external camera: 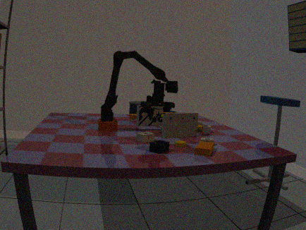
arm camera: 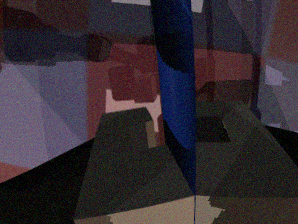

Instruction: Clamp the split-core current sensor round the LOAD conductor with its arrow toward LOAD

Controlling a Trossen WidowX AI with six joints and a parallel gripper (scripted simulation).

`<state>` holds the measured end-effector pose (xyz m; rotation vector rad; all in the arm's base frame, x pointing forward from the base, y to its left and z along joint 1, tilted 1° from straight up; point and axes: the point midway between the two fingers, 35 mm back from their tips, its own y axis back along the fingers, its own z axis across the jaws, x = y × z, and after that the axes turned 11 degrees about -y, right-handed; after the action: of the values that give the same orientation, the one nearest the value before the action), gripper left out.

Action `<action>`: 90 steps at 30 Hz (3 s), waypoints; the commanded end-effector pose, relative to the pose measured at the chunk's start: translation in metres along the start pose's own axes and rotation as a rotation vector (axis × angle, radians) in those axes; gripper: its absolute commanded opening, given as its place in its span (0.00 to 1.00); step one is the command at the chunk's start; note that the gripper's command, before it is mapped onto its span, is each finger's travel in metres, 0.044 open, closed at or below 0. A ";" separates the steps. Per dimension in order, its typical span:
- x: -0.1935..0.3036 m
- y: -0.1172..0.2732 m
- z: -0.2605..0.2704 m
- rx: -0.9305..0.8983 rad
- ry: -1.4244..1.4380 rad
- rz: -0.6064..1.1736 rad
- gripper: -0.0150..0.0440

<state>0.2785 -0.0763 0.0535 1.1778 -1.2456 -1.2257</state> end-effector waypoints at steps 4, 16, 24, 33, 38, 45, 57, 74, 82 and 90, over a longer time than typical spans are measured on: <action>0.000 0.000 0.000 0.001 0.000 0.000 0.43; 0.000 0.000 0.000 0.001 0.000 0.000 0.25; 0.000 0.000 0.000 0.001 0.000 0.000 0.25; 0.000 0.000 0.000 0.001 0.000 0.000 0.25; 0.000 0.000 0.000 0.001 0.000 0.000 0.25; 0.000 0.000 0.000 0.001 0.000 0.000 0.25; 0.000 0.000 0.000 0.000 0.000 0.000 0.25; 0.001 0.012 0.001 0.004 -0.001 0.001 0.25; 0.001 0.012 0.001 0.004 -0.001 0.001 0.25; 0.001 0.012 0.001 0.004 -0.001 0.001 0.61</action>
<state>0.2777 -0.0766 0.0660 1.1801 -1.2504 -1.2233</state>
